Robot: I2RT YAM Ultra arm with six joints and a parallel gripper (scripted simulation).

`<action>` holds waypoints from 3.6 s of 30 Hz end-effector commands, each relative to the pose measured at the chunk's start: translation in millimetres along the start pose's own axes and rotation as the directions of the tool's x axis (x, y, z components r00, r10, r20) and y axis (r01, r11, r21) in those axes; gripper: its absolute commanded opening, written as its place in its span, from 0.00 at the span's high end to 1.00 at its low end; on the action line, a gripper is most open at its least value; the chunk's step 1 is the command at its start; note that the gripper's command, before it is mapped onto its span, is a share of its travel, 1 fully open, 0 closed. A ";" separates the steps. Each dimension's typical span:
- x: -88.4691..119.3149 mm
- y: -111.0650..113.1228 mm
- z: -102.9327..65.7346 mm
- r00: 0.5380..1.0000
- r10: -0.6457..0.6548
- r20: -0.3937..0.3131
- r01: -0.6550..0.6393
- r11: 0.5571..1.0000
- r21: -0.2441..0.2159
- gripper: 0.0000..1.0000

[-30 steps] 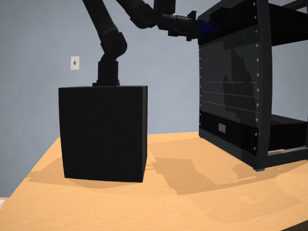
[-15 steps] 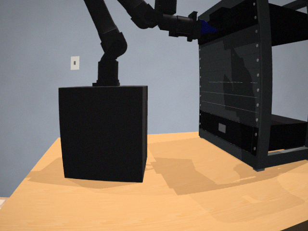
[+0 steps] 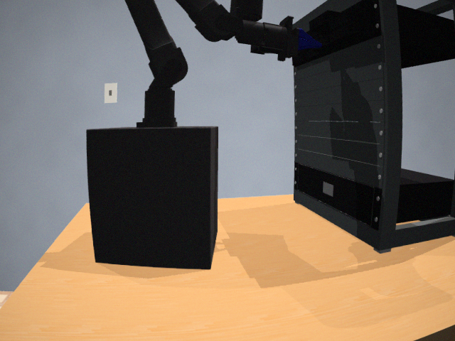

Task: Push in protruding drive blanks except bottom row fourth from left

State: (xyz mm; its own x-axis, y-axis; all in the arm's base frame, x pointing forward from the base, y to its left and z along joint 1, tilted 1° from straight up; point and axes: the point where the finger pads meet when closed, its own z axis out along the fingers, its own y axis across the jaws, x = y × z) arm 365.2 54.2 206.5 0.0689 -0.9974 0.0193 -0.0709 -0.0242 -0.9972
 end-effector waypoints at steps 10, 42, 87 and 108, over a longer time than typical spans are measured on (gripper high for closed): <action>4.4 -43.8 13.6 1.000 0.023 -0.013 -0.021 0.994 0.105 1.00; 4.0 -51.3 22.9 1.000 0.023 -0.009 -0.022 0.994 0.105 1.00; 2.8 -51.6 27.8 1.000 0.022 -0.005 -0.022 0.994 0.106 1.00; 1.8 -51.8 30.7 1.000 0.022 -0.004 -0.022 0.994 0.105 1.00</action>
State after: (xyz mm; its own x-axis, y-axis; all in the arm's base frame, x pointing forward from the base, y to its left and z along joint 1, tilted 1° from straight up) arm 386.9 54.4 215.5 0.0611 -0.9979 0.0200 -0.0791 -0.0248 -0.9966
